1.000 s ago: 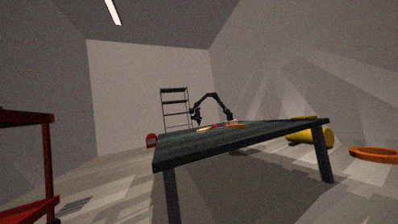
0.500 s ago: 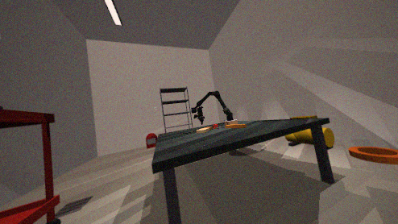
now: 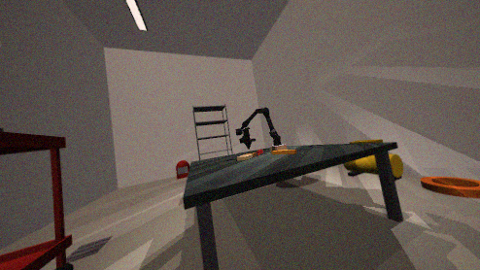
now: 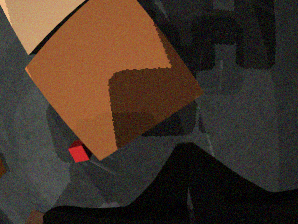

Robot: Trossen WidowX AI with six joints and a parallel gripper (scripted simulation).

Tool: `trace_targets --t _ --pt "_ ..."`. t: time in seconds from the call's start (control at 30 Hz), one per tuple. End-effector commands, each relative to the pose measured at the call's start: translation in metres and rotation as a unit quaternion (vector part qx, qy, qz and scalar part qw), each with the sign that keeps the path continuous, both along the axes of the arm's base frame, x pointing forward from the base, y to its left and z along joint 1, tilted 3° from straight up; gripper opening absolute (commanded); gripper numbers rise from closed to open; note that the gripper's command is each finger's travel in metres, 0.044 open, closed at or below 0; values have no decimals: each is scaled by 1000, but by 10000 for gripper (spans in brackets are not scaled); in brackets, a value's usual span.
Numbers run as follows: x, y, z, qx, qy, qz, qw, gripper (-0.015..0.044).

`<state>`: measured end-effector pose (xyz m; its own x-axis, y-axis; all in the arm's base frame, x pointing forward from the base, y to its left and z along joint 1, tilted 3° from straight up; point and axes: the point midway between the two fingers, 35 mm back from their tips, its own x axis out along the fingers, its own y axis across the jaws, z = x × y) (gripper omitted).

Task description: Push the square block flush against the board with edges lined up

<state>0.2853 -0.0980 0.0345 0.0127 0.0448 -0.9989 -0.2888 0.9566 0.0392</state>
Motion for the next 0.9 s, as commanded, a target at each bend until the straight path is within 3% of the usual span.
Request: trace_targets --t 0.0,0.43,0.63,0.77,0.87 --pt "-12 5 1 -1 -6 60 998 0" --pt "-57 21 -7 -3 -14 277 961 0" --pt "-58 22 -10 -3 -15 288 957 0" --pt "-58 25 -60 -3 -15 288 957 0" --pt "-59 25 -62 -3 -15 288 957 0"
